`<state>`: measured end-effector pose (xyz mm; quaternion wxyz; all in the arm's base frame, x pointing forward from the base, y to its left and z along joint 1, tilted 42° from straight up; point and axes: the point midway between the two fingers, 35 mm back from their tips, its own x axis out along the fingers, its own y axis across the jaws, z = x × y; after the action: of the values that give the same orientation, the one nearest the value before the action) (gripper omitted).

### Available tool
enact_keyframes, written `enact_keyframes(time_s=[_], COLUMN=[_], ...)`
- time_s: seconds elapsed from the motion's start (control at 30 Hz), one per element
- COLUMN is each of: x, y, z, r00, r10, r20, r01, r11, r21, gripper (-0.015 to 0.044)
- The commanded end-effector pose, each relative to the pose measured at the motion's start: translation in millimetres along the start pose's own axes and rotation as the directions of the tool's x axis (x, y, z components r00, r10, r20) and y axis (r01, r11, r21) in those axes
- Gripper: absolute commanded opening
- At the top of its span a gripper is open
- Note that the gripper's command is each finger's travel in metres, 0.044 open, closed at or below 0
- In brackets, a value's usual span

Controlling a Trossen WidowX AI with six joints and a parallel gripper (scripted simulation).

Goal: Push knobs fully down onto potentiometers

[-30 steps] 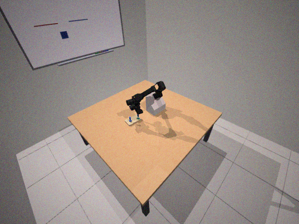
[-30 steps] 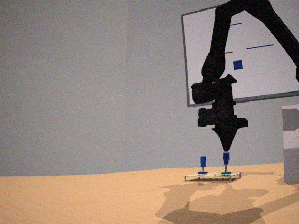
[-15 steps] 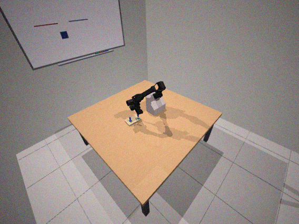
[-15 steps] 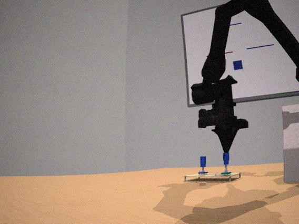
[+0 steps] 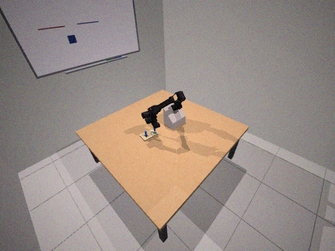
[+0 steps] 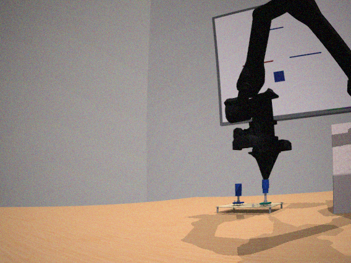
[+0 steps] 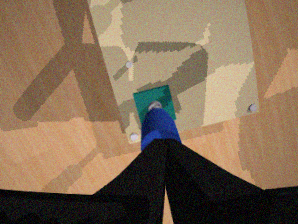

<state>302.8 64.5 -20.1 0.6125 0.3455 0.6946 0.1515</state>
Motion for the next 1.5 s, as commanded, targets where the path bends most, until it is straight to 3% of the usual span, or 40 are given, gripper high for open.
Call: enact_keyframes(time_s=[0.0,1.47], x=[3,20], y=[1,1], z=[0,0], r00=[1.0,1.0], r10=[0.005,0.006], r20=[-0.001,-0.001], r01=[-0.005,-0.006], r11=[1.0,1.0], r21=[0.005,0.005], gripper=[0.0,0.0])
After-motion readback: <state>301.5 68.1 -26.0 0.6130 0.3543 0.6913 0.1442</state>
